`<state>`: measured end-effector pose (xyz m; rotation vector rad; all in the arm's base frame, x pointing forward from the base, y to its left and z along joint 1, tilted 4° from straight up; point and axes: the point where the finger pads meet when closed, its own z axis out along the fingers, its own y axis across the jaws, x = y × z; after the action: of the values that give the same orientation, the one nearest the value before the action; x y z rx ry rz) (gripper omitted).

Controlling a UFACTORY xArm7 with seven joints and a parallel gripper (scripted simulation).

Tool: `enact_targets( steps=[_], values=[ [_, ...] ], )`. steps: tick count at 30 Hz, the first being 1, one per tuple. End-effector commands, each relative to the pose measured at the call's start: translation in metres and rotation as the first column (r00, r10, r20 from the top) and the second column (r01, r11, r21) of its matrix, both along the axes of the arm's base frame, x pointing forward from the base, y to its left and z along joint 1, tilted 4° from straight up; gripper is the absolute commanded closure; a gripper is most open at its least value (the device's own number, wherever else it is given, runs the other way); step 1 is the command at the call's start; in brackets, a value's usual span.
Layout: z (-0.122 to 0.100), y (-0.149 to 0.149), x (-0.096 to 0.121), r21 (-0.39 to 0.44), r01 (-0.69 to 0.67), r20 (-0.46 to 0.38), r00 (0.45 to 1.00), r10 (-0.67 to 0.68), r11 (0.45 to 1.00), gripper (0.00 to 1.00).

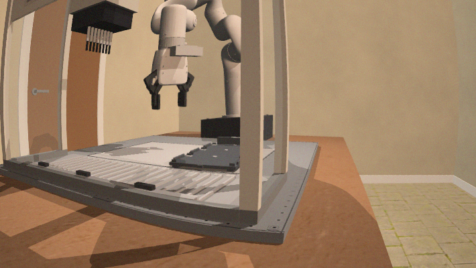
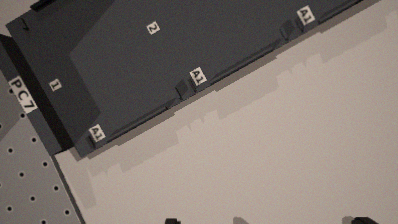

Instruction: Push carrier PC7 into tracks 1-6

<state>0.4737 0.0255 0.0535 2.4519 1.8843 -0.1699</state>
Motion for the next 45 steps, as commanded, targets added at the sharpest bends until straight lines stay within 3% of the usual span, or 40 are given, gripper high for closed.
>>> enact_targets(
  steps=[1, 11, 15, 32, 45],
  values=[
    [0.001, 0.016, 0.007, 0.012, -0.104, 0.011, 0.995, 0.104, 0.995, 0.00],
    [0.002, 0.047, 0.015, 0.026, -0.293, 0.029, 0.956, 0.292, 0.956, 0.00],
    [0.002, 0.065, 0.019, 0.031, -0.400, 0.041, 0.916, 0.398, 0.916, 0.00],
    [0.002, 0.065, 0.019, 0.031, -0.400, 0.041, 0.916, 0.398, 0.916, 0.00],
    [-0.016, 0.064, 0.019, 0.031, -0.400, 0.041, 0.916, 0.398, 0.916, 0.00]
  ],
)
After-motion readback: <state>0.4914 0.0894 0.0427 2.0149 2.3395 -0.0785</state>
